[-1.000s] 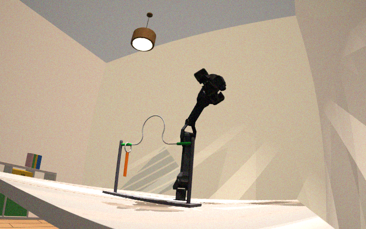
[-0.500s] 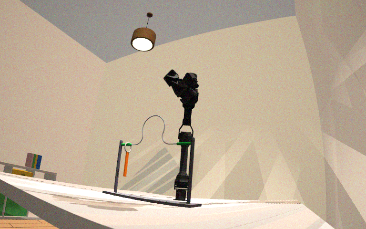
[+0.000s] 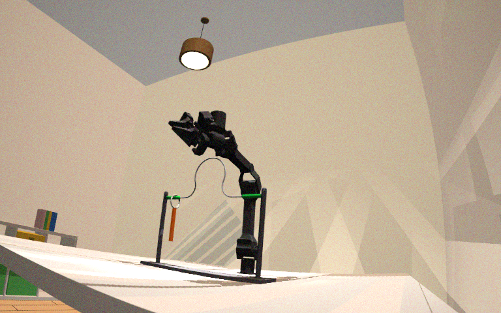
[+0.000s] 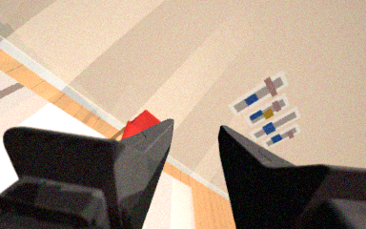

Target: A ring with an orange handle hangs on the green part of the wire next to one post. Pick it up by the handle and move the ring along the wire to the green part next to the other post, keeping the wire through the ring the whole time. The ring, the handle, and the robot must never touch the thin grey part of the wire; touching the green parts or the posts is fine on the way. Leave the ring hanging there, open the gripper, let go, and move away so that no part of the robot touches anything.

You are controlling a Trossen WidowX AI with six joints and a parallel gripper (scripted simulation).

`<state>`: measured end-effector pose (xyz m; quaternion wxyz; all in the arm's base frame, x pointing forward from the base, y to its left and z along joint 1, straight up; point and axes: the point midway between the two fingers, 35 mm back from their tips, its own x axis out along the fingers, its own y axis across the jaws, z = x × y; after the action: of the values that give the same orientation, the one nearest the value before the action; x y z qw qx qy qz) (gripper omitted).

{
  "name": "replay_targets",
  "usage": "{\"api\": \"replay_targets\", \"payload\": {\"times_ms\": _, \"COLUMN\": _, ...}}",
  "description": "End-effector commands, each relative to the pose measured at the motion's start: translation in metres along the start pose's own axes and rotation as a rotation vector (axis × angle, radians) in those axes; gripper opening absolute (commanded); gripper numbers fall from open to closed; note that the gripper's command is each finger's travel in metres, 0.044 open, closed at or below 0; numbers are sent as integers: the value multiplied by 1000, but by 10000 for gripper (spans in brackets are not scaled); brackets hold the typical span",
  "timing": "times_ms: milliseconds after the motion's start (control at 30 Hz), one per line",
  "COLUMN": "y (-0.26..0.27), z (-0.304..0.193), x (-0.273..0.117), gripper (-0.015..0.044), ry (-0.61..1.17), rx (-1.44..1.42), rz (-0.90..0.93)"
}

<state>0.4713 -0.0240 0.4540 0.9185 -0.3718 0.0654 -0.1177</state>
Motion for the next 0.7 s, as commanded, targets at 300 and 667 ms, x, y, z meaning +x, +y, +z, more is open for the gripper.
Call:
{"api": "replay_targets", "payload": {"times_ms": 300, "y": -63, "z": -149, "x": 33, "gripper": 160, "ry": 125, "rx": 86, "rz": -124}}
{"api": "replay_targets", "payload": {"times_ms": 667, "y": -100, "z": -282, "x": 13, "gripper": 160, "ry": 217, "rx": 149, "rz": -200}}
